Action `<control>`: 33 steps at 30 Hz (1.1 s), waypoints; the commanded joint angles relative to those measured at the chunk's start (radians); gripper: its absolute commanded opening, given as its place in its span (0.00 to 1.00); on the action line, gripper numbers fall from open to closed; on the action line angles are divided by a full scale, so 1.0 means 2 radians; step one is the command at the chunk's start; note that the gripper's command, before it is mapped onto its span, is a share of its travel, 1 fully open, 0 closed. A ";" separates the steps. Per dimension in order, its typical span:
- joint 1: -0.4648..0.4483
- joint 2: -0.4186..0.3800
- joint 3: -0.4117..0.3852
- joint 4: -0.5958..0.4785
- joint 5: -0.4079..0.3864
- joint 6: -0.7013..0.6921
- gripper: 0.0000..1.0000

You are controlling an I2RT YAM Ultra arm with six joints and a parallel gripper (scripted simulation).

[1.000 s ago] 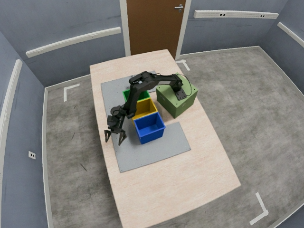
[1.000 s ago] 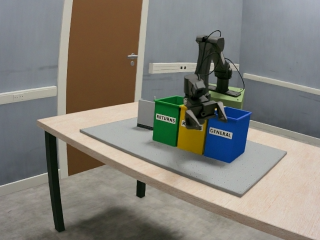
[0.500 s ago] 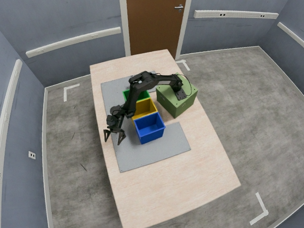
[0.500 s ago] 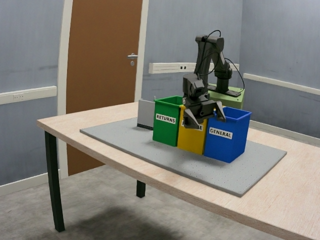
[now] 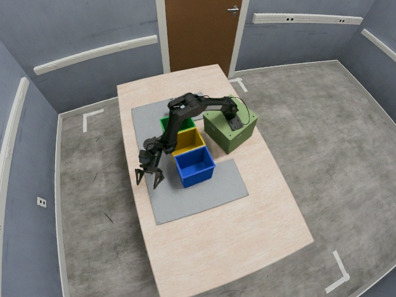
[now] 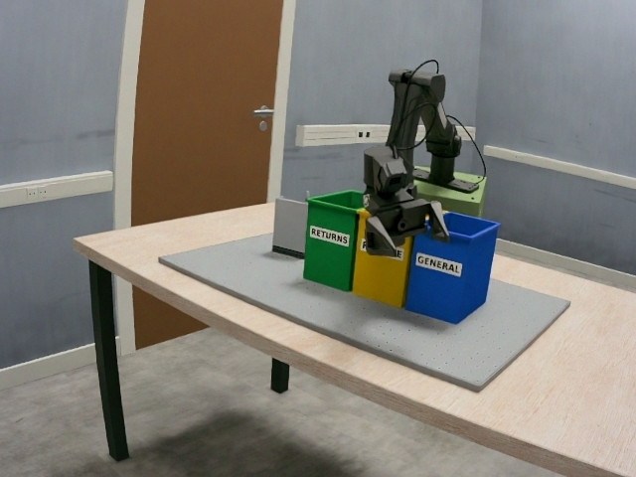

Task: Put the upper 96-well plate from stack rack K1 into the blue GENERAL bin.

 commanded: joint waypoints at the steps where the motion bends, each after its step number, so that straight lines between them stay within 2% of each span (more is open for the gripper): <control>1: -0.005 -0.025 0.020 0.004 -0.005 -0.005 1.00; 13: -0.005 -0.025 0.020 0.004 -0.005 -0.005 1.00; 14: -0.008 -0.034 0.012 -0.014 0.016 -0.014 1.00; 15: -0.010 -0.039 -0.012 -0.026 0.027 -0.021 1.00; 16: -0.012 -0.044 -0.016 -0.035 0.035 -0.027 1.00; 18: -0.022 -0.044 0.008 -0.039 0.027 -0.029 1.00; 20: -0.032 -0.039 0.015 -0.043 0.009 -0.031 1.00; 22: -0.033 -0.038 0.017 -0.044 0.008 -0.032 1.00; 23: -0.034 -0.047 0.010 -0.057 0.029 -0.039 1.00; 24: -0.035 -0.052 -0.014 -0.070 0.041 -0.046 1.00; 25: -0.038 -0.056 -0.016 -0.078 0.049 -0.051 1.00; 26: -0.043 -0.057 0.005 -0.080 0.045 -0.052 1.00; 29: -0.048 -0.055 0.009 -0.084 0.041 -0.054 1.00; 31: -0.049 -0.068 -0.020 -0.110 0.065 -0.067 1.00; 32: -0.052 -0.072 -0.022 -0.118 0.072 -0.072 1.00; 33: -0.057 -0.073 -0.005 -0.121 0.069 -0.074 1.00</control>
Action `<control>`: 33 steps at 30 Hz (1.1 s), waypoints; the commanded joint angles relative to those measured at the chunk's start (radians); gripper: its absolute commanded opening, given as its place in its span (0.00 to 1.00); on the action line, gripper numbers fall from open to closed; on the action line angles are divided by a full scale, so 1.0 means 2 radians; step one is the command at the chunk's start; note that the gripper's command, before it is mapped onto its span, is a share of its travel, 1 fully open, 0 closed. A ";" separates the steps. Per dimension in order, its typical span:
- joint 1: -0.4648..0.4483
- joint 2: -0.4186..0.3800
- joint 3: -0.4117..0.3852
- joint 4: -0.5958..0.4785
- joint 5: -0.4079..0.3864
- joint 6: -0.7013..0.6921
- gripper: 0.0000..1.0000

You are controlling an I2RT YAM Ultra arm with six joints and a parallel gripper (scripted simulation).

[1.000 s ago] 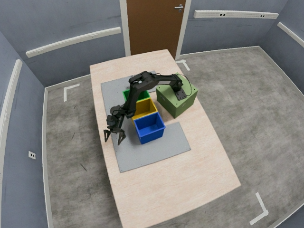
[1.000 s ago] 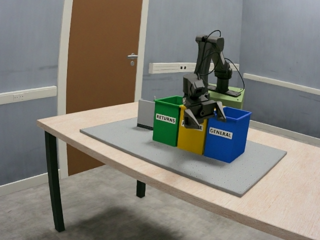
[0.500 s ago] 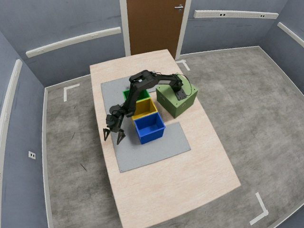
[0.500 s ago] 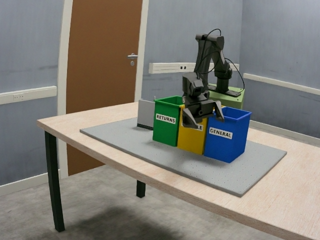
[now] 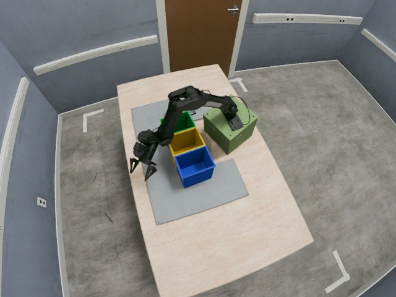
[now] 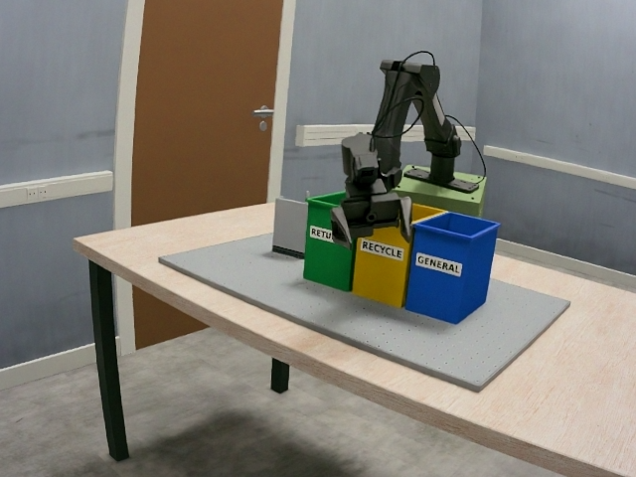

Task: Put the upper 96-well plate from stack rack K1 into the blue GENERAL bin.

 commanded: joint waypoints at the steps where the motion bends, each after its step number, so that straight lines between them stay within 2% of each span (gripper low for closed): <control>1: -0.018 -0.030 0.015 -0.025 0.013 -0.022 1.00; 6: -0.039 -0.016 0.025 -0.031 -0.015 -0.029 1.00; 9: -0.044 -0.042 0.015 -0.067 0.026 -0.045 1.00; 12: -0.049 -0.040 0.017 -0.069 0.021 -0.048 1.00; 13: -0.054 -0.038 0.020 -0.072 0.008 -0.051 1.00; 14: -0.055 -0.045 0.016 -0.086 0.030 -0.056 1.00; 16: -0.059 -0.054 0.002 -0.108 0.048 -0.065 1.00; 23: -0.090 -0.048 0.021 -0.118 0.012 -0.080 1.00; 25: -0.092 -0.061 0.016 -0.146 0.047 -0.090 1.00; 29: -0.100 -0.063 0.016 -0.156 0.048 -0.097 1.00; 30: -0.106 -0.062 0.018 -0.159 0.035 -0.101 1.00; 31: -0.107 -0.069 0.016 -0.173 0.056 -0.105 1.00; 33: -0.110 -0.078 0.013 -0.195 0.074 -0.113 1.00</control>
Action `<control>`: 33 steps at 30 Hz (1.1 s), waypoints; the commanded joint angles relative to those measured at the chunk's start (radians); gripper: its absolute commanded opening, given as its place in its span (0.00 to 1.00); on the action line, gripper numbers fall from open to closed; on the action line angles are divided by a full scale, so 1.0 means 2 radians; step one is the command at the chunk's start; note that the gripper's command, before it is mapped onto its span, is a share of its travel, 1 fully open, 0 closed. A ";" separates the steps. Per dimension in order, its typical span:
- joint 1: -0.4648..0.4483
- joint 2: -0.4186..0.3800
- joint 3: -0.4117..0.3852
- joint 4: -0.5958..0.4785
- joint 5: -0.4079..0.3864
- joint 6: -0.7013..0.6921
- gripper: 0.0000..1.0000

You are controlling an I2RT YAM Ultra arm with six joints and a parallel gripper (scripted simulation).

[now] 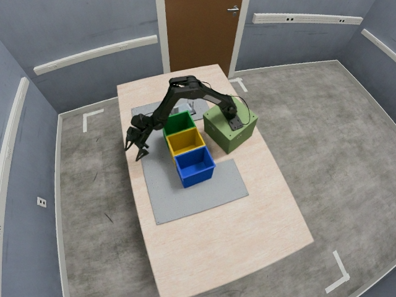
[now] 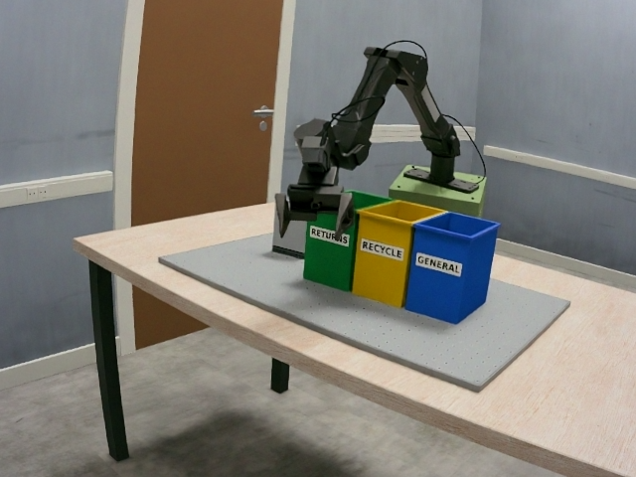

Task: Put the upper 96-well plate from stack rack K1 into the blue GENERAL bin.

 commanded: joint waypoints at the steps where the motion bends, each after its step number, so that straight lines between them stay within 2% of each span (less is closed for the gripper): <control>1: -0.015 -0.034 0.010 -0.030 0.017 -0.022 1.00; 7: -0.041 -0.030 0.014 -0.036 -0.013 -0.037 1.00; 9: -0.042 -0.042 0.013 -0.066 0.021 -0.045 1.00; 13: -0.051 -0.043 0.007 -0.076 0.021 -0.052 1.00; 16: -0.056 -0.057 0.014 -0.115 0.051 -0.063 1.00; 20: -0.077 -0.054 -0.008 -0.120 0.025 -0.077 1.00; 24: -0.092 -0.055 0.000 -0.122 0.014 -0.088 1.00; 26: -0.093 -0.065 0.011 -0.154 0.048 -0.095 1.00; 30: -0.102 -0.067 0.010 -0.162 0.047 -0.102 1.00; 33: -0.107 -0.078 0.015 -0.202 0.075 -0.112 1.00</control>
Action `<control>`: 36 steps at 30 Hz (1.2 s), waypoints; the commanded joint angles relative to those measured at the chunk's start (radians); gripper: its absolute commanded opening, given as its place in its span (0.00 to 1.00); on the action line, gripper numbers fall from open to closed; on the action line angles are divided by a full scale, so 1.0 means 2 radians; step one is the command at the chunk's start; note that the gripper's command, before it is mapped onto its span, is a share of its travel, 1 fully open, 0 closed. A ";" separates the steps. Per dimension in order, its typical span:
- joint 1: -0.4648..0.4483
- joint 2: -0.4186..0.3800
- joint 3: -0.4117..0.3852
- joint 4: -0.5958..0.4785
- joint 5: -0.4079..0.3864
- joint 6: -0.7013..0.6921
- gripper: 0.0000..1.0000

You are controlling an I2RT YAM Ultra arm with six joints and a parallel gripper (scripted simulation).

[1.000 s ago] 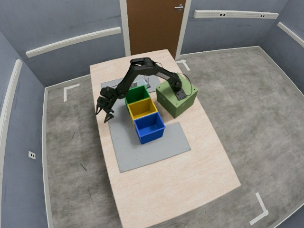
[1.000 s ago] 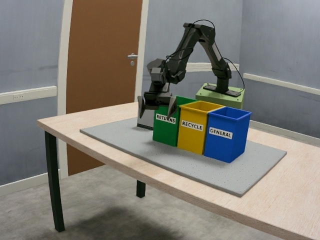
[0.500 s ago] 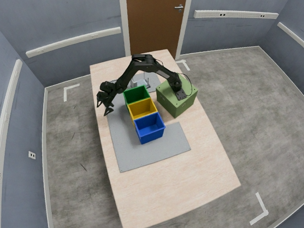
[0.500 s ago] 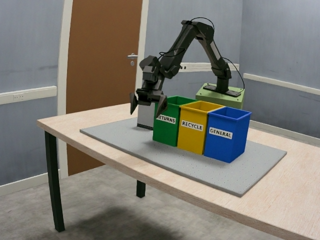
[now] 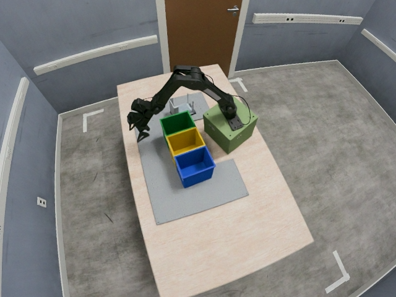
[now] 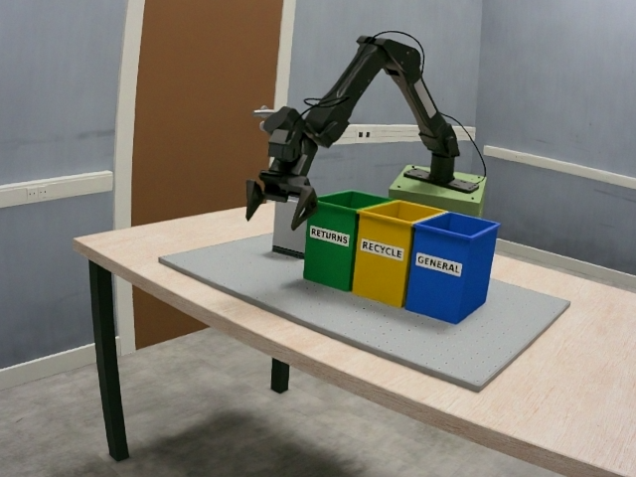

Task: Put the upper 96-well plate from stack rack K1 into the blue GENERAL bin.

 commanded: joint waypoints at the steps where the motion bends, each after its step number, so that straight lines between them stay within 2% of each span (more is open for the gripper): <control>1: -0.015 -0.032 0.018 -0.033 0.016 -0.020 1.00; 3: -0.026 -0.033 0.014 -0.035 0.002 -0.028 1.00; 5: -0.037 -0.032 -0.009 -0.036 -0.009 -0.036 1.00; 8: -0.046 -0.033 -0.007 -0.038 -0.015 -0.043 1.00; 10: -0.047 -0.042 0.014 -0.071 0.019 -0.048 1.00; 14: -0.057 -0.044 0.012 -0.078 0.017 -0.056 1.00; 15: -0.062 -0.045 0.010 -0.080 0.005 -0.062 1.00; 17: -0.064 -0.052 0.018 -0.114 0.038 -0.065 1.00; 21: -0.084 -0.057 0.009 -0.121 0.021 -0.083 1.00; 22: -0.089 -0.057 -0.013 -0.123 0.017 -0.087 1.00; 24: -0.096 -0.058 -0.017 -0.124 0.012 -0.094 1.00; 25: -0.098 -0.062 0.007 -0.141 0.033 -0.096 1.00; 26: -0.098 -0.065 0.012 -0.158 0.045 -0.098 1.00; 31: -0.114 -0.070 0.005 -0.164 0.032 -0.112 1.00; 33: -0.116 -0.074 0.017 -0.202 0.062 -0.115 1.00; 36: -0.131 -0.079 0.008 -0.208 0.057 -0.130 1.00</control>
